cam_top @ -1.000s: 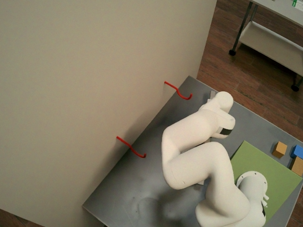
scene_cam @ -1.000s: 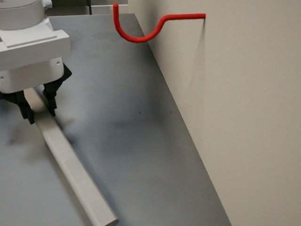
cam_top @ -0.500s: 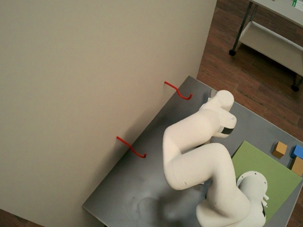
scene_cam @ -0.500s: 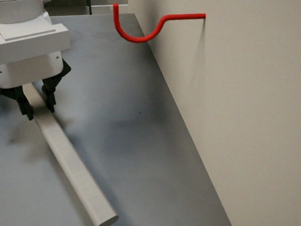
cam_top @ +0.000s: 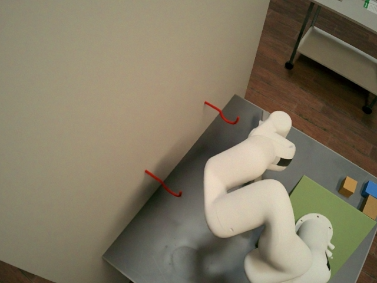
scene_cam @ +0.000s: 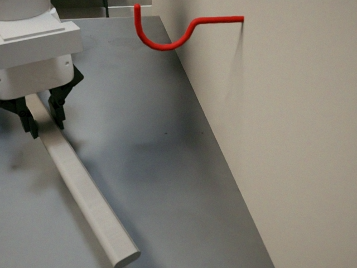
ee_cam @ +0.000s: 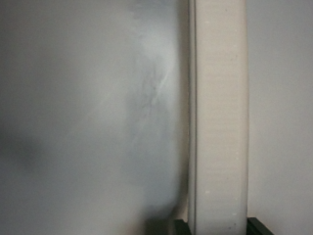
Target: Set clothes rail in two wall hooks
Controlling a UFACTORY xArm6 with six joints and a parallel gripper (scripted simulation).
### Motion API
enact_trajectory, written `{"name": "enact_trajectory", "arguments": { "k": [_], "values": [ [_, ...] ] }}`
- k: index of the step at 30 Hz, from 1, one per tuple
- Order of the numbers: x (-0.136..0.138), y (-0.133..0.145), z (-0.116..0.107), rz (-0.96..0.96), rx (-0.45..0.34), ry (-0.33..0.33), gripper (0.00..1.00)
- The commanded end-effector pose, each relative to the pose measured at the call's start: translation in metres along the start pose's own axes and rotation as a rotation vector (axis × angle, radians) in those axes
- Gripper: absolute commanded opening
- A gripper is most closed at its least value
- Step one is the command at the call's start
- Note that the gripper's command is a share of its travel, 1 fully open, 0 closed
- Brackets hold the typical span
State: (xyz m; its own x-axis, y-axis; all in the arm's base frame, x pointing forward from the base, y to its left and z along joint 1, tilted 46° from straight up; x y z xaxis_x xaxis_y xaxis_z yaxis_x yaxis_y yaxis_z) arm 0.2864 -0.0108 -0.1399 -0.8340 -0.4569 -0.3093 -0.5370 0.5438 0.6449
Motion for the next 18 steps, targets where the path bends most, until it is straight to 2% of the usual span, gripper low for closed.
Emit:
{"name": "enact_trajectory", "arguments": {
  "k": [1,18],
  "values": [
    [-0.001,-0.001,-0.001,-0.001,0.003,-0.001,0.00],
    [-0.009,0.008,-0.022,-0.001,0.003,-0.001,0.00]
  ]
}}
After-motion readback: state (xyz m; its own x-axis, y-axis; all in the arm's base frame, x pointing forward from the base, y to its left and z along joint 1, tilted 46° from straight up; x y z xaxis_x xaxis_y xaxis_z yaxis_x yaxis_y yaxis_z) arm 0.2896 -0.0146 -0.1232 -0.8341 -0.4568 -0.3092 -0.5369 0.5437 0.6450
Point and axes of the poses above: the point where the finger pads meet when closed, its own z axis out along the fingers, its own x axis across the jaws, y = z × x, the point moved 1 cm from there along -z, back along the fingers, and after that the axes turned 2 degrees about -z, right-handed, at the moved point
